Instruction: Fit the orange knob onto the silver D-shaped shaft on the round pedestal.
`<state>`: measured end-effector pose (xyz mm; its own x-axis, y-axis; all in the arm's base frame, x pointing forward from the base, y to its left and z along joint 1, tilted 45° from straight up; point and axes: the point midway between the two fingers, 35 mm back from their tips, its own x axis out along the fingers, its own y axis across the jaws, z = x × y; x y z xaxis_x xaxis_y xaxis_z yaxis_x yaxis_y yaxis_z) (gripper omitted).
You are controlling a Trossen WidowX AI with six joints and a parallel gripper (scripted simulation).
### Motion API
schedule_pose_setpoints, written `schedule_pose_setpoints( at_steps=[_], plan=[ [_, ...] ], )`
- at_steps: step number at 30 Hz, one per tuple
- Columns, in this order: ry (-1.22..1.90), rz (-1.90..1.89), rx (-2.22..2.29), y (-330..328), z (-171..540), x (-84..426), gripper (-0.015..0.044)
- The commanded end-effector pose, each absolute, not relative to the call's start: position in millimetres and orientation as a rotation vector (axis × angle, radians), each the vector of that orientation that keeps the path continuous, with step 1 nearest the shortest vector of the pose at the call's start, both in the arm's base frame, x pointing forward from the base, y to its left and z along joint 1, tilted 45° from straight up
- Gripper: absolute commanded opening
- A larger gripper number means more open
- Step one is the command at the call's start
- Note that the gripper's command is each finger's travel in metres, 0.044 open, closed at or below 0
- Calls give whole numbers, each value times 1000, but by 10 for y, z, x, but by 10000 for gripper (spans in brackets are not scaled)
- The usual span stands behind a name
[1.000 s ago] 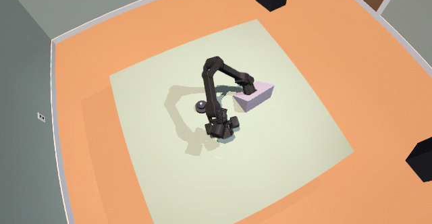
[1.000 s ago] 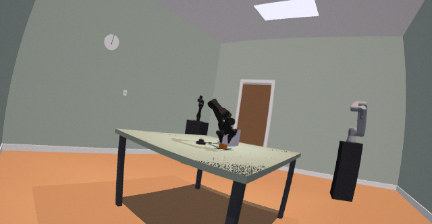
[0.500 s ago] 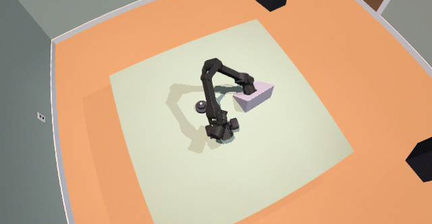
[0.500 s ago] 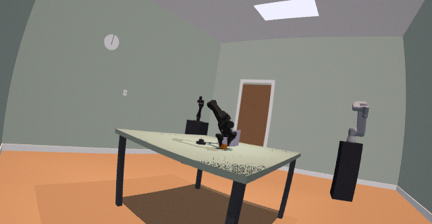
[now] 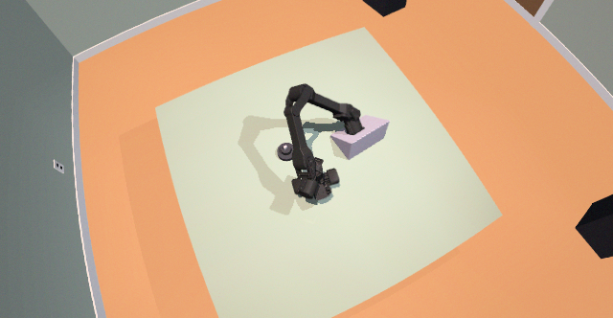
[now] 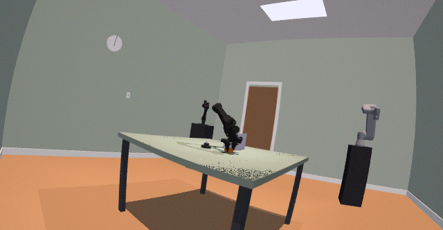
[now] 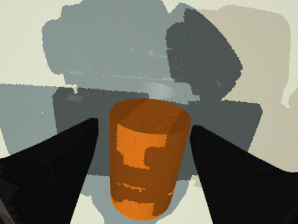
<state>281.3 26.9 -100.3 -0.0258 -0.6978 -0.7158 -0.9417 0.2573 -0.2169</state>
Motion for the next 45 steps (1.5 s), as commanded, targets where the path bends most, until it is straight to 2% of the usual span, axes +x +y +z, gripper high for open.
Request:
schedule_pose_setpoints(
  at_steps=[1,6,15,45],
  plan=[
    [1781,412,-1510,264,-1002,2820,240],
    [1781,412,-1510,264,-1002,2820,240],
    [1781,412,-1510,264,-1002,2820,180],
    [1427,695,-1287,202,-735,2736,179]
  ],
)
